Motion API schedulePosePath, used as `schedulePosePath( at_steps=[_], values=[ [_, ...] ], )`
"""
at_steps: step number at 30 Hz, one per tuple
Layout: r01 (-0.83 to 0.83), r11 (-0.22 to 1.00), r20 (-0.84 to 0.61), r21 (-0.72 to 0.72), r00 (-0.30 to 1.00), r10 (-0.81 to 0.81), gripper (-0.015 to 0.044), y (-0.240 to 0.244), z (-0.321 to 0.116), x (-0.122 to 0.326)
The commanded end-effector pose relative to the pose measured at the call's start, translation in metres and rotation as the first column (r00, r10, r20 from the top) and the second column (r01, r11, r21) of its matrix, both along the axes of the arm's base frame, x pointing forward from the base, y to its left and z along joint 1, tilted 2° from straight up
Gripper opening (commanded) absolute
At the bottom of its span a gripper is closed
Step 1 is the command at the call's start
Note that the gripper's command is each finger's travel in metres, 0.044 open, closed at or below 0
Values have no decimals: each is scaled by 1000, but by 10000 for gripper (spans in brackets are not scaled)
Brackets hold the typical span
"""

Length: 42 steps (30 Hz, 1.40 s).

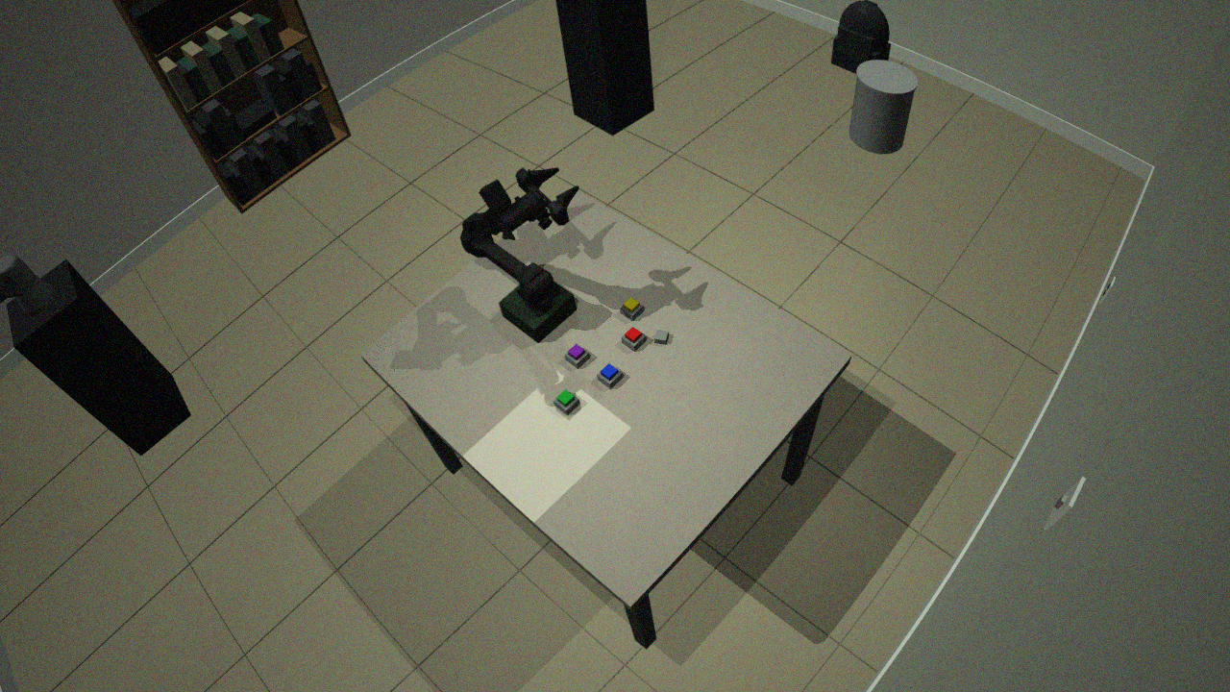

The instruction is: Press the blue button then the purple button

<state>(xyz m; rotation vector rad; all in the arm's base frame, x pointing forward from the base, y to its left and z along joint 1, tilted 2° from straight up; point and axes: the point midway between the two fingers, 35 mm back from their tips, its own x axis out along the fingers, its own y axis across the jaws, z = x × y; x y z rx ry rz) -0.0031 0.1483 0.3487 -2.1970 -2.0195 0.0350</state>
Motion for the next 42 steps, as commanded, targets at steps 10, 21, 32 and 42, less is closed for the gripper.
schedulePosePath(
  at_steps=[10,21,32,42],
  values=[
    [289,955,-788,63,601,-130,400,-8,9,112],
    [638,743,-907,-203,-409,104,400,-40,-48,232],
    [620,363,-305,-695,-712,633,400,-91,-148,294],
    [217,-46,-103,-975,-261,960,400,-145,-234,296]
  ],
)
